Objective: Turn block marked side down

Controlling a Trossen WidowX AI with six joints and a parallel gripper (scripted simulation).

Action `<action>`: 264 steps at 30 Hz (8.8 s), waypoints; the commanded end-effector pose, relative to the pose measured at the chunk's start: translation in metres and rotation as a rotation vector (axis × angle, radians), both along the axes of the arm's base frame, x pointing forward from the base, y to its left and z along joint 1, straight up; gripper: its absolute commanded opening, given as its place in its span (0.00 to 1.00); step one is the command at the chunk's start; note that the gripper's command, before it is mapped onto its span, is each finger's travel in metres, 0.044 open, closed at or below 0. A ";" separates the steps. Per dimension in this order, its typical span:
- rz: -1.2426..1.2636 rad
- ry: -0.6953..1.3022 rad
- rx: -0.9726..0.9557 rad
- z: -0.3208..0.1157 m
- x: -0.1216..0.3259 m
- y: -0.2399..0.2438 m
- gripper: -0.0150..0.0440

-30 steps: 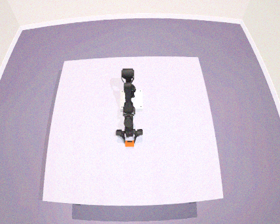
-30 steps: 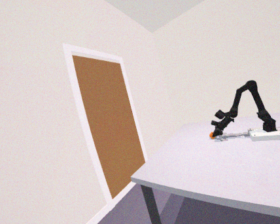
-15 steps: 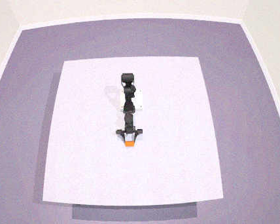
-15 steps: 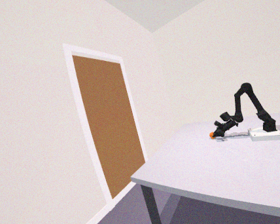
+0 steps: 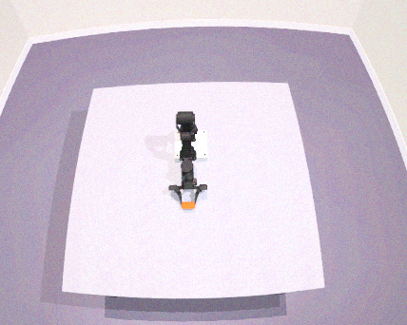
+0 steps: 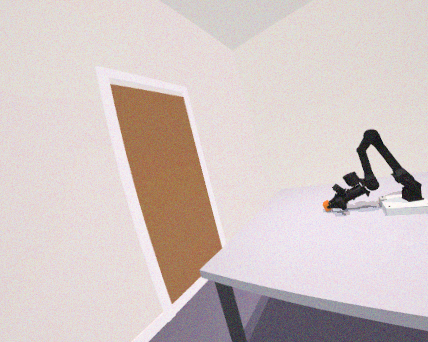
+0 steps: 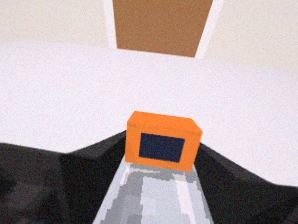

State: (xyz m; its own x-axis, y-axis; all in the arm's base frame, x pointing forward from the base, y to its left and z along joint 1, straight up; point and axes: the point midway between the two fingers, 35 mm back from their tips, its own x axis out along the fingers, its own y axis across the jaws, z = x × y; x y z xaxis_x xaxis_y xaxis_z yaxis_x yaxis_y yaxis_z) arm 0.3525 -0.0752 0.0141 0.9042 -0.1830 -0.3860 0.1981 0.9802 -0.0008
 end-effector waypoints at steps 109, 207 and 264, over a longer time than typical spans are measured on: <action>0.004 0.553 0.113 0.071 -0.021 0.005 1.00; 0.003 1.113 0.225 0.017 0.017 -0.003 0.50; 0.003 0.572 0.117 0.035 0.011 -0.002 0.25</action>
State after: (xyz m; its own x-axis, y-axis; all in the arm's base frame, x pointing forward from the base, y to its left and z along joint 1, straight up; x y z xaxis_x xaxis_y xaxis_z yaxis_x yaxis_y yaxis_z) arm 0.3625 -0.0777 0.0434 0.5202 -0.1059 -0.8474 0.2017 0.9795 0.0013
